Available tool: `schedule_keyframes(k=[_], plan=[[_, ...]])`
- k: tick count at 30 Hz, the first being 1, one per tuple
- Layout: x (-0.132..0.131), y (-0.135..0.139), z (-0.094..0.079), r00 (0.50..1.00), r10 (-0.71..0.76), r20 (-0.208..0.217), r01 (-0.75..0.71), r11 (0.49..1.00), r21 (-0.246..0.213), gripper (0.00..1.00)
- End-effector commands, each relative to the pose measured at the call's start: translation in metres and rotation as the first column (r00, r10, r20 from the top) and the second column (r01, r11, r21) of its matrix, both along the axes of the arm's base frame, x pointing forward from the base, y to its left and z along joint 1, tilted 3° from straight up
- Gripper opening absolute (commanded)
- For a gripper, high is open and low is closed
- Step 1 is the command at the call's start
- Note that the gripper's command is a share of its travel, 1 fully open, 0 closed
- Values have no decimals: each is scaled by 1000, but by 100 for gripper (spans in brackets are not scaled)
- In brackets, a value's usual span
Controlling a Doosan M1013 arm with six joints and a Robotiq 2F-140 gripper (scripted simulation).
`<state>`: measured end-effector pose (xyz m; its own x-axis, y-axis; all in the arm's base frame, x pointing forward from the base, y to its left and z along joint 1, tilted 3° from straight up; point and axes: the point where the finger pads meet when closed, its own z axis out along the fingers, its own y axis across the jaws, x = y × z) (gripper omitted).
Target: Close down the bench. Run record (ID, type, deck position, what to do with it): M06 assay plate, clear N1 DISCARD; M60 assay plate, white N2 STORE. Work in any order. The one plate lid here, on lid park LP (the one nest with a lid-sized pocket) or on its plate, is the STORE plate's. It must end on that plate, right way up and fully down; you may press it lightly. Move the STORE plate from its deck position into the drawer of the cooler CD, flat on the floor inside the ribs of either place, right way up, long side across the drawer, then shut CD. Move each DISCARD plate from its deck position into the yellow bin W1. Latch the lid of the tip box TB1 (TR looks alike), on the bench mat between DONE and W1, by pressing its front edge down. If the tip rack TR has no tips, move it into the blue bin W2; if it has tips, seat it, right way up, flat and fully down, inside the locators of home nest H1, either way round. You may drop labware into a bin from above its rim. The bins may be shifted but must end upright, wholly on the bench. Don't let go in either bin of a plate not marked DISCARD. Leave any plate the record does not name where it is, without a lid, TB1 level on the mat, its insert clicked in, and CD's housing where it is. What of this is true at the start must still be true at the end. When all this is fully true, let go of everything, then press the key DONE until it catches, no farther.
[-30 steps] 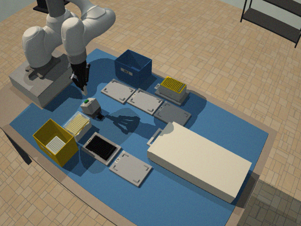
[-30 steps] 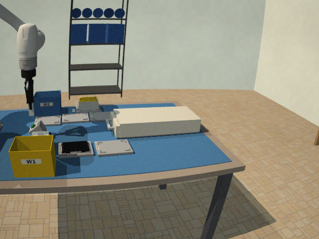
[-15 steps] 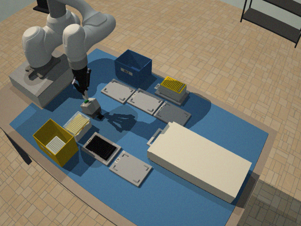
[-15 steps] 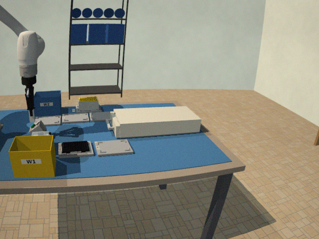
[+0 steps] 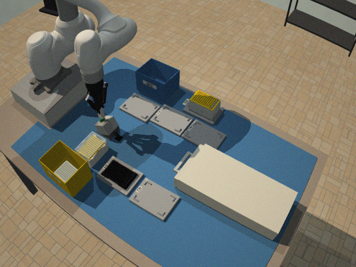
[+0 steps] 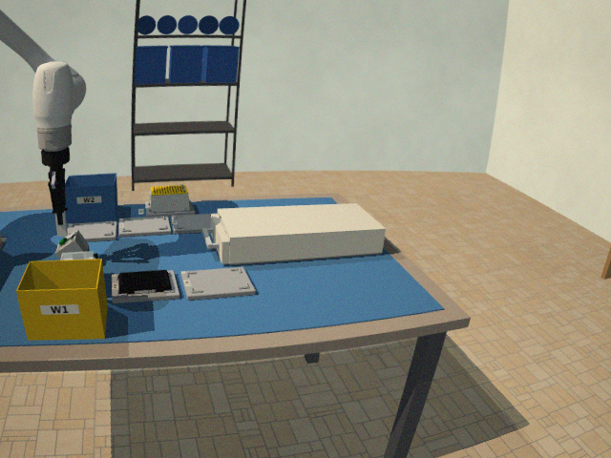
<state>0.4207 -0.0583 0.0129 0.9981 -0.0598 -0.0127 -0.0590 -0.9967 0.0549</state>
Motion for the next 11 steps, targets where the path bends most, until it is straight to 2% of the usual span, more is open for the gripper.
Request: schedule_keyframes(k=[1,11], plan=[[0,0,-1,1000,0,0,0,1000,0,0],[0,0,-8,1000,0,0,0,1000,0,0]])
